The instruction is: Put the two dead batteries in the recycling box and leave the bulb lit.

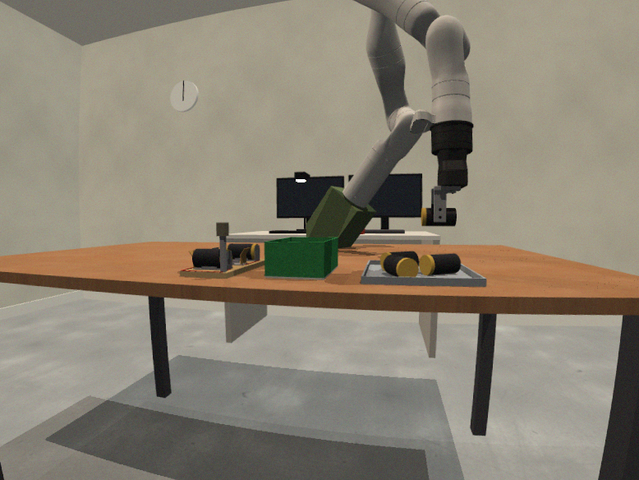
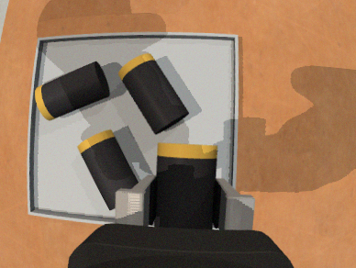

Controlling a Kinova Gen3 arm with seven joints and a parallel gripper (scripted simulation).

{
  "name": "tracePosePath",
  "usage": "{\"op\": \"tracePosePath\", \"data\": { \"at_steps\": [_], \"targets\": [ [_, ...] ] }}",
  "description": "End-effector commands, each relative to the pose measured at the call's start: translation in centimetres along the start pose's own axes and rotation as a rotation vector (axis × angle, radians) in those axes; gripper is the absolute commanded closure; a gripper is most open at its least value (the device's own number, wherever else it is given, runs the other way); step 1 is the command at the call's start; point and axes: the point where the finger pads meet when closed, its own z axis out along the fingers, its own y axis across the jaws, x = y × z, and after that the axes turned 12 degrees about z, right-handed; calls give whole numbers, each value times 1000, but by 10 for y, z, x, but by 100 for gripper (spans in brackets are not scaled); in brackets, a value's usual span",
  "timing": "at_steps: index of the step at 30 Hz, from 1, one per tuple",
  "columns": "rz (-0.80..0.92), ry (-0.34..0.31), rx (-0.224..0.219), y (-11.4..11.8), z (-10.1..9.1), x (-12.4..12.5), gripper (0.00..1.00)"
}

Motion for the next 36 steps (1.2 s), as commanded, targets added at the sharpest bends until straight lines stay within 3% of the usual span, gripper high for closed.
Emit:
{"op": "tracePosePath", "data": {
  "at_steps": [1, 10, 36],
  "targets": [
    [-15, -1, -10, 5, 10, -6, 43],
    [-15, -2, -10, 5, 32, -6, 43],
    [-15, -1, -10, 5, 33, -6, 43]
  ]
}}
